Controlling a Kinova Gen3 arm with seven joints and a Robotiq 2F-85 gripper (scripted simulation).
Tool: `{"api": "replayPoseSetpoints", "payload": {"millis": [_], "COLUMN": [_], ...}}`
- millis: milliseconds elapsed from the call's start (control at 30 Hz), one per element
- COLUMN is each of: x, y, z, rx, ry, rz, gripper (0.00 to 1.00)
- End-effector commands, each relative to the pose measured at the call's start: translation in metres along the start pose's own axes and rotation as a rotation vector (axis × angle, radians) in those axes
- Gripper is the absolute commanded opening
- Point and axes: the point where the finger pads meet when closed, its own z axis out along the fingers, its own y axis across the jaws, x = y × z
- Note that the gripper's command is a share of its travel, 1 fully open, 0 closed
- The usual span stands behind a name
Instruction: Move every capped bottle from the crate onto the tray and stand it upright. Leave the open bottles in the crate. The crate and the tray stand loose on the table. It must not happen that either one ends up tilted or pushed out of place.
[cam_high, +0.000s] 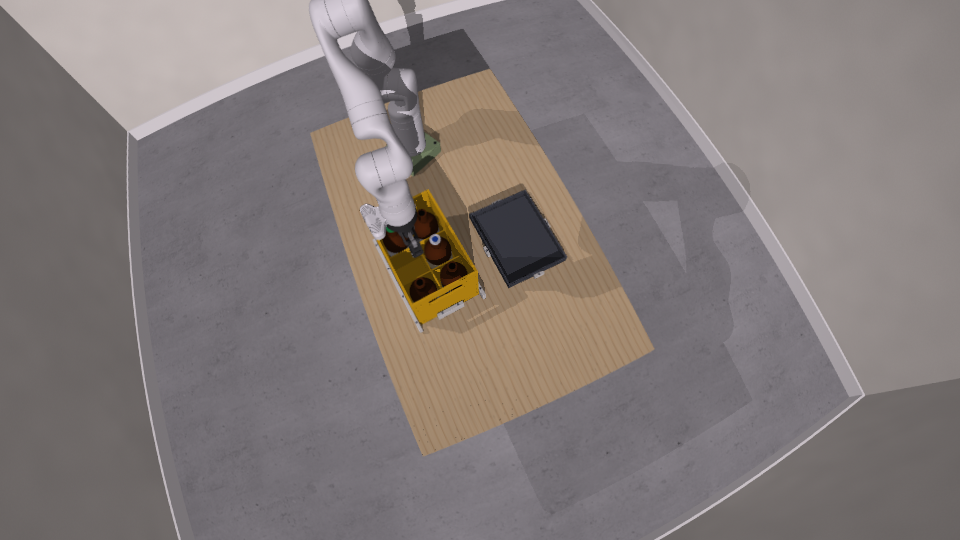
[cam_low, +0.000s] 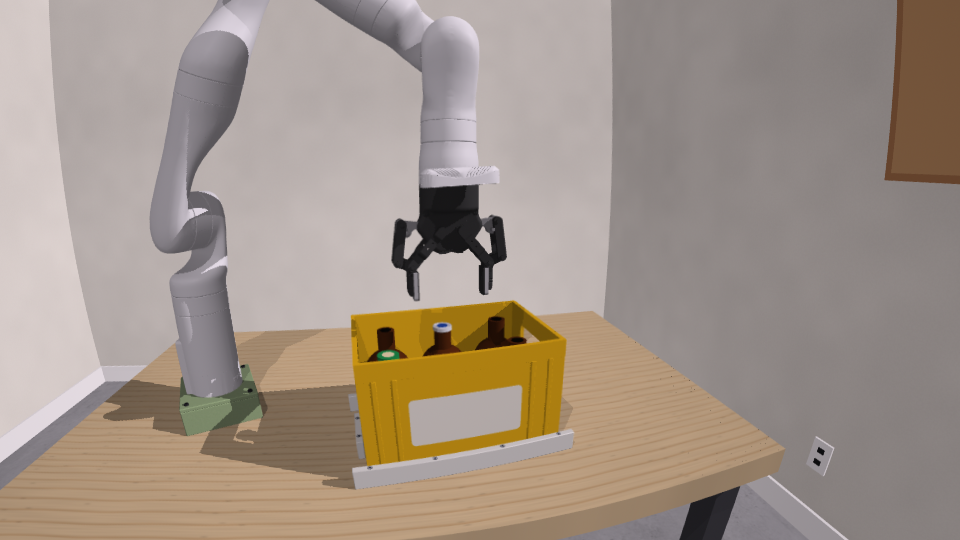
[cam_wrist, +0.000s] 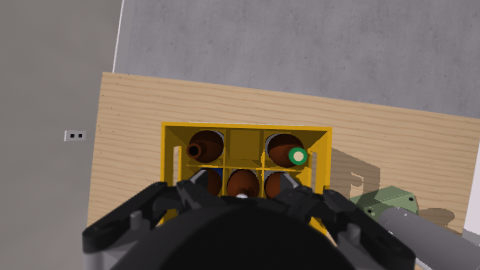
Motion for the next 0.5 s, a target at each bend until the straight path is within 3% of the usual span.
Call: {"api": "replayPoseSetpoints", "payload": {"millis": [0, 467], "x": [-0.006, -0.05], "y": [0.0, 0.003], "z": [-0.001, -0.001], "rx": [0.002, 0.002], "ry": [0.0, -0.005], "rz": [0.001, 0.005], "gripper": [1.0, 1.0]}}
